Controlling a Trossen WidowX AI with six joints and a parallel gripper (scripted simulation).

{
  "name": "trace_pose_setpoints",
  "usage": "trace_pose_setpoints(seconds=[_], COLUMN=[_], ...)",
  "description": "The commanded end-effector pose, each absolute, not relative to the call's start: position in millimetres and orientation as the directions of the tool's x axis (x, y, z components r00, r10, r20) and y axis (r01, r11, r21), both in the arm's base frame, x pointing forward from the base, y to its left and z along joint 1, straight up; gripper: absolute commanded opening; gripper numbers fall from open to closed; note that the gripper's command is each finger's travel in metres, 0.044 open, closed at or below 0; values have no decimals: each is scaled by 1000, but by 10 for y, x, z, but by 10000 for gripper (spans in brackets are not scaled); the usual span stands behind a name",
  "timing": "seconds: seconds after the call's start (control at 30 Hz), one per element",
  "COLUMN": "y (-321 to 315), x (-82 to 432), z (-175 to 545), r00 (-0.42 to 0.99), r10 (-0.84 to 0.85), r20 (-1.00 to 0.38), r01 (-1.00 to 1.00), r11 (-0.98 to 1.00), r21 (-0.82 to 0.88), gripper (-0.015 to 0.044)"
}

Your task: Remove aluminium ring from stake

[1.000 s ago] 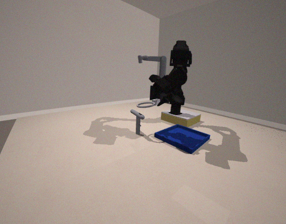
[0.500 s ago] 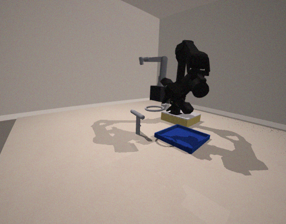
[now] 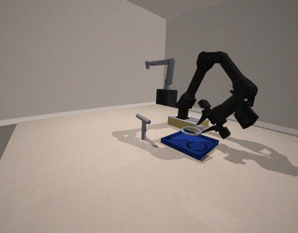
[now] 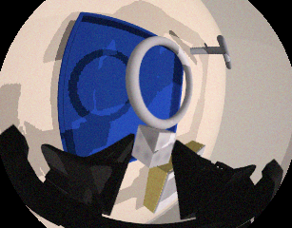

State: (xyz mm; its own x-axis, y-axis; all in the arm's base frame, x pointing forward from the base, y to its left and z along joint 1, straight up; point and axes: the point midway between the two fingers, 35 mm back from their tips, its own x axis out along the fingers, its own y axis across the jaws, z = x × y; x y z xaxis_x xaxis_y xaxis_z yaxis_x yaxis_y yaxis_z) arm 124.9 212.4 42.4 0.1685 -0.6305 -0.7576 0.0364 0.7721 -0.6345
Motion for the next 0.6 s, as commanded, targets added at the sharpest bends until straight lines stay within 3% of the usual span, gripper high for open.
trace_pose_setpoints(seconds=[0.0,0.2,0.57], y=[2144,2144,2140], x=[1236,1236,1244], z=[285,136,173], r00=[163,163,164], r10=[-630,-630,-633], r20=[-760,-759,-757], r01=[47,47,42], r11=[774,774,771], r21=[-632,-632,-635], gripper=[0,0,289])
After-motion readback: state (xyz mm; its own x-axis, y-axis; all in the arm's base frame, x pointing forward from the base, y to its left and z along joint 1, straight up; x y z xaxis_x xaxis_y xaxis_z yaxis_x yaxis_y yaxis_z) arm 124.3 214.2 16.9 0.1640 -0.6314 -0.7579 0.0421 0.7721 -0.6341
